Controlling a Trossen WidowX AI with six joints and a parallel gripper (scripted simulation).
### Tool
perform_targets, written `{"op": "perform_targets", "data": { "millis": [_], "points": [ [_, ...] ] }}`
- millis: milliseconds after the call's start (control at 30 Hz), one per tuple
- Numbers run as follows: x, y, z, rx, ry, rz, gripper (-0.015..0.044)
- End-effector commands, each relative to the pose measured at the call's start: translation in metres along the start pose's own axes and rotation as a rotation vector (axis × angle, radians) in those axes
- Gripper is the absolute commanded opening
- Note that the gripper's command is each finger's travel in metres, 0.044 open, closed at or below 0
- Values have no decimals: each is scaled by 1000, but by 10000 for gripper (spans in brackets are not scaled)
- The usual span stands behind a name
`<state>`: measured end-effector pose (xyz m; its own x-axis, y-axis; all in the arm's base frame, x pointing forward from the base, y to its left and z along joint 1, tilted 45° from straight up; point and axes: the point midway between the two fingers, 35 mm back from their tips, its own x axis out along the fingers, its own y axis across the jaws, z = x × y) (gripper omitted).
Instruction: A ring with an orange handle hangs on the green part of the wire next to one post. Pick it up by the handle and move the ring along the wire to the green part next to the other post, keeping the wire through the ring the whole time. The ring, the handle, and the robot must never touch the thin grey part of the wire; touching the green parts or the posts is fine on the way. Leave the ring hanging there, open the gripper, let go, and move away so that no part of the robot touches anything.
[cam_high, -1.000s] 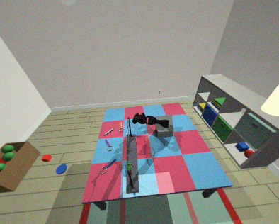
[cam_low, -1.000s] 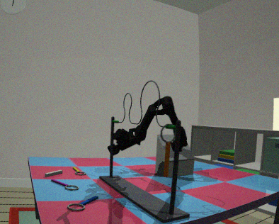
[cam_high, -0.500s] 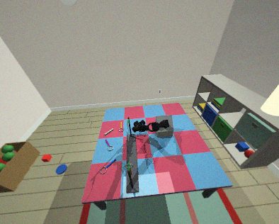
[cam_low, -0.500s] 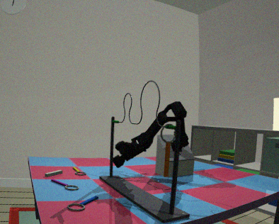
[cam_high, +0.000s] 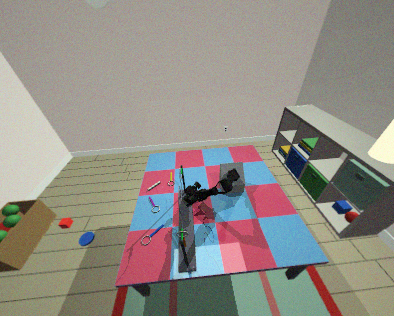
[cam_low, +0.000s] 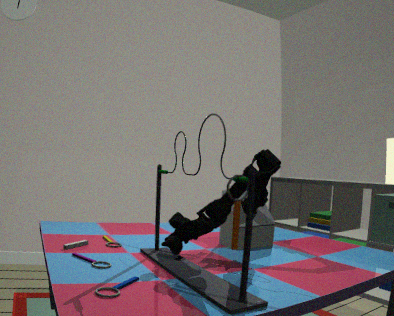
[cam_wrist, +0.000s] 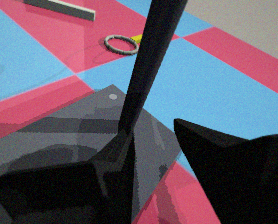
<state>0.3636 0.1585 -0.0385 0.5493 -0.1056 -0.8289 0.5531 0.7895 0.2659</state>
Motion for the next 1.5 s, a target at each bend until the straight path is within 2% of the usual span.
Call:
{"op": "perform_targets", "data": {
  "millis": [0,233,500,700,933,1133,1333,1467],
  "points": [
    [-31,62,10,-38,-118,142,160],
    [-104,154,9,-74,-306,359,160],
    [-212,227,-10,-46,-471,575,160],
    [-308,256,-33,20,-557,712,160],
    [-418,258,-57,141,-595,828,160],
    [-424,258,-57,149,-595,834,160],
    [-419,270,3,148,-599,836,160],
    [-422,274,10,148,-599,837,160]
  ]
}}
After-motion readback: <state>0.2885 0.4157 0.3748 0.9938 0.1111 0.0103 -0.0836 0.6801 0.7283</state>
